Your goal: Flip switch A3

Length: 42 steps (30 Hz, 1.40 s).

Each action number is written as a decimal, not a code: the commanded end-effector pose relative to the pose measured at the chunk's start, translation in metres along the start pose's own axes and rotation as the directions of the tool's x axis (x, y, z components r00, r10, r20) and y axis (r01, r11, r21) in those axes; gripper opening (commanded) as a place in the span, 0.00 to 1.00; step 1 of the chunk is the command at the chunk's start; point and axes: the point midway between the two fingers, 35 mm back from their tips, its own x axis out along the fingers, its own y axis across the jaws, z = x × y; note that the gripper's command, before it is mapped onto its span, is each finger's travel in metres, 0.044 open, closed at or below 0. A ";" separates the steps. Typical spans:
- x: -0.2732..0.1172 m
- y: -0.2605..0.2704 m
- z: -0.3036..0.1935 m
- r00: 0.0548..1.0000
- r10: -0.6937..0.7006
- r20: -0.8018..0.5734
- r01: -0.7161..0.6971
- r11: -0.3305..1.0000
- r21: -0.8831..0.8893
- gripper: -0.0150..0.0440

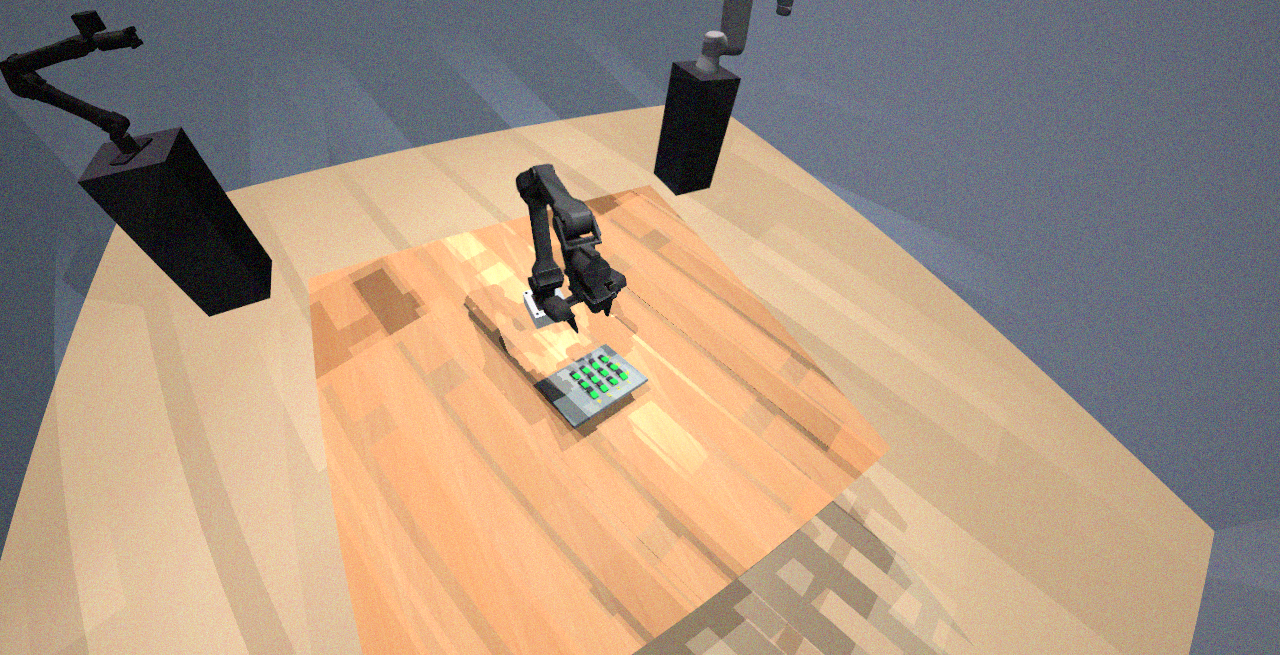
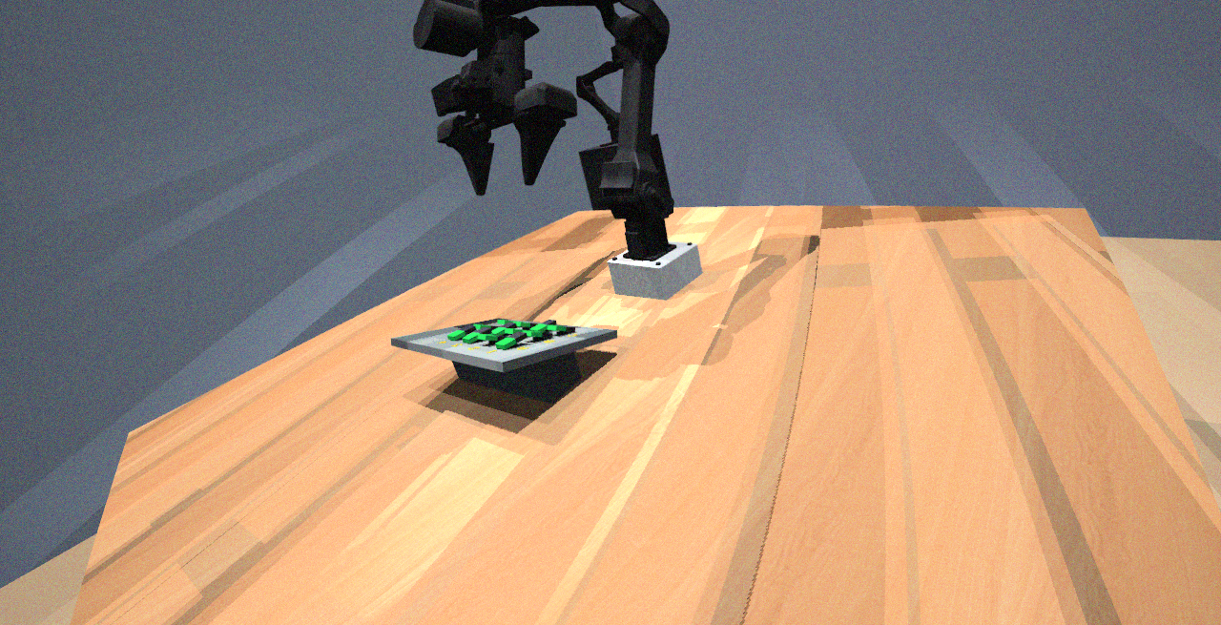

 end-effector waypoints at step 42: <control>0.142 -0.026 0.020 0.999 -0.026 0.019 0.026 1.000 0.010 0.25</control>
